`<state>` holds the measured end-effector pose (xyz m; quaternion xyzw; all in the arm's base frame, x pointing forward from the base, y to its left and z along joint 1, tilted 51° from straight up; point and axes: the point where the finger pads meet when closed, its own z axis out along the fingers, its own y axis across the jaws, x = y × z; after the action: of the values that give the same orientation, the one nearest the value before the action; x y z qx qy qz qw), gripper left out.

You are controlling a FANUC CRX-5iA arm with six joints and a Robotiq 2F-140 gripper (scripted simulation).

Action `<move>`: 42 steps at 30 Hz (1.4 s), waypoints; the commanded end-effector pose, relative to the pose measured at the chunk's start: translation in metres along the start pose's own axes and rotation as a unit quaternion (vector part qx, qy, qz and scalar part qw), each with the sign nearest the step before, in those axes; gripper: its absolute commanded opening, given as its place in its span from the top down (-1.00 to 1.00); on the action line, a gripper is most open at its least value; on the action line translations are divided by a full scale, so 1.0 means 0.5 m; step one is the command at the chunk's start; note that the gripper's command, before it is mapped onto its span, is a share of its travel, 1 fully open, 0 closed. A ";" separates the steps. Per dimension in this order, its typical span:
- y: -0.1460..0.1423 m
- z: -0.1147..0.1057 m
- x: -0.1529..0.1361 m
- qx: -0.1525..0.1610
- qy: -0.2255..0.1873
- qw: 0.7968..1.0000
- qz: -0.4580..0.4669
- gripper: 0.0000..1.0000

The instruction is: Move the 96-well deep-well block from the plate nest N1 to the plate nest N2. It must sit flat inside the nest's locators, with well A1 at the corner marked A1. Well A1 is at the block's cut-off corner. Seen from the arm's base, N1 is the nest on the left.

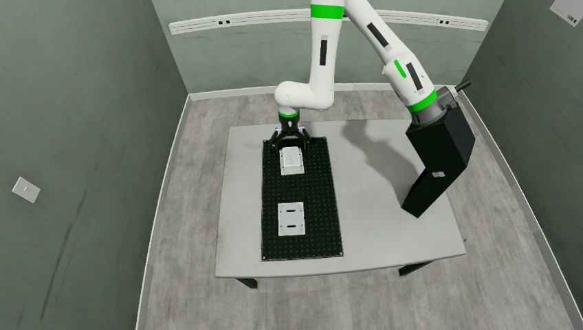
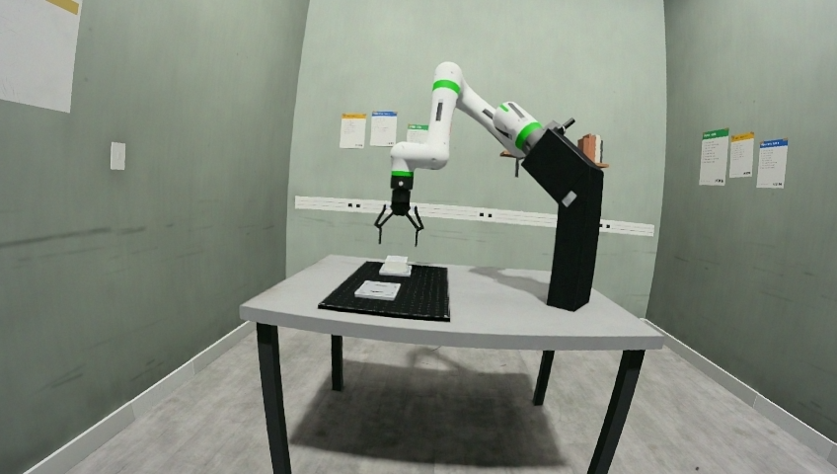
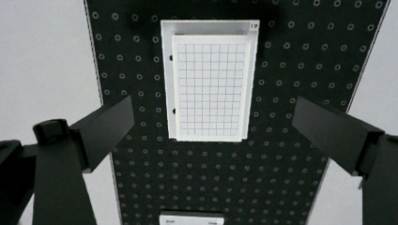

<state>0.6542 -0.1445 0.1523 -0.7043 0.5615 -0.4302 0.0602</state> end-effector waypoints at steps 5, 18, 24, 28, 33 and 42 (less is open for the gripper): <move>-0.004 -0.001 -0.033 0.000 0.000 1.000 0.000 -1.00; -0.011 -0.001 -0.106 0.000 0.000 1.000 0.000 -1.00; -0.015 -0.001 -0.146 0.000 0.000 1.000 0.000 -1.00; -0.017 -0.001 -0.172 0.000 0.000 1.000 0.000 -1.00; -0.020 -0.001 -0.199 0.000 0.000 1.000 0.000 -1.00; -0.024 -0.001 -0.239 0.000 0.000 1.000 0.000 -1.00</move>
<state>0.6623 -0.0426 0.0960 -0.7046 0.5613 -0.4300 0.0603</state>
